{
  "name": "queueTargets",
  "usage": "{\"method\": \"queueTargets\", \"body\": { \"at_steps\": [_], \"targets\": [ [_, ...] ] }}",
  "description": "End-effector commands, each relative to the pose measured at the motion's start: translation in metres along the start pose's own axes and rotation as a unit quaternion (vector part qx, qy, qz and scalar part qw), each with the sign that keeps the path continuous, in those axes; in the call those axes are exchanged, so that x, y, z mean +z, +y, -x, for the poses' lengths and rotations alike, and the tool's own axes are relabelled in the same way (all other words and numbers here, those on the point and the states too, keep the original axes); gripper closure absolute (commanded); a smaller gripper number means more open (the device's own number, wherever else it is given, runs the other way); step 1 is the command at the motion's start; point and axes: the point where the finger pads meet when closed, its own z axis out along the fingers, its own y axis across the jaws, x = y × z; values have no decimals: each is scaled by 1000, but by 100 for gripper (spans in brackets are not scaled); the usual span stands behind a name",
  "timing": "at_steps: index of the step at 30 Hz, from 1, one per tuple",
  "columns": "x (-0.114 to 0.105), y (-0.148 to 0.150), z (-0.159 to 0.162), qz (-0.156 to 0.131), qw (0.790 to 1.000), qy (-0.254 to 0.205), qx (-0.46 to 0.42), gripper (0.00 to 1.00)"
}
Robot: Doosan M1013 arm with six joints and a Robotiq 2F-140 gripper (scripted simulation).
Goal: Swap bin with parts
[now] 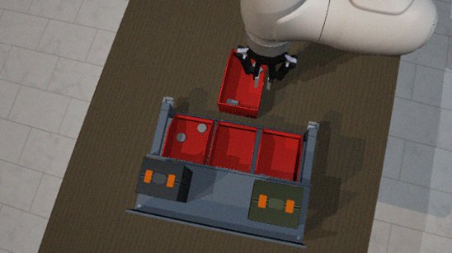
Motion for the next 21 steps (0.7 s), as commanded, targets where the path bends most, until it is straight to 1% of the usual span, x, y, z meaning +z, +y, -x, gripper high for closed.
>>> {"method": "queueTargets", "body": {
  "at_steps": [1,21],
  "targets": [
    [4,0,0,0,1000,0,0,76],
    [10,0,0,0,1000,0,0,76]
  ]
}}
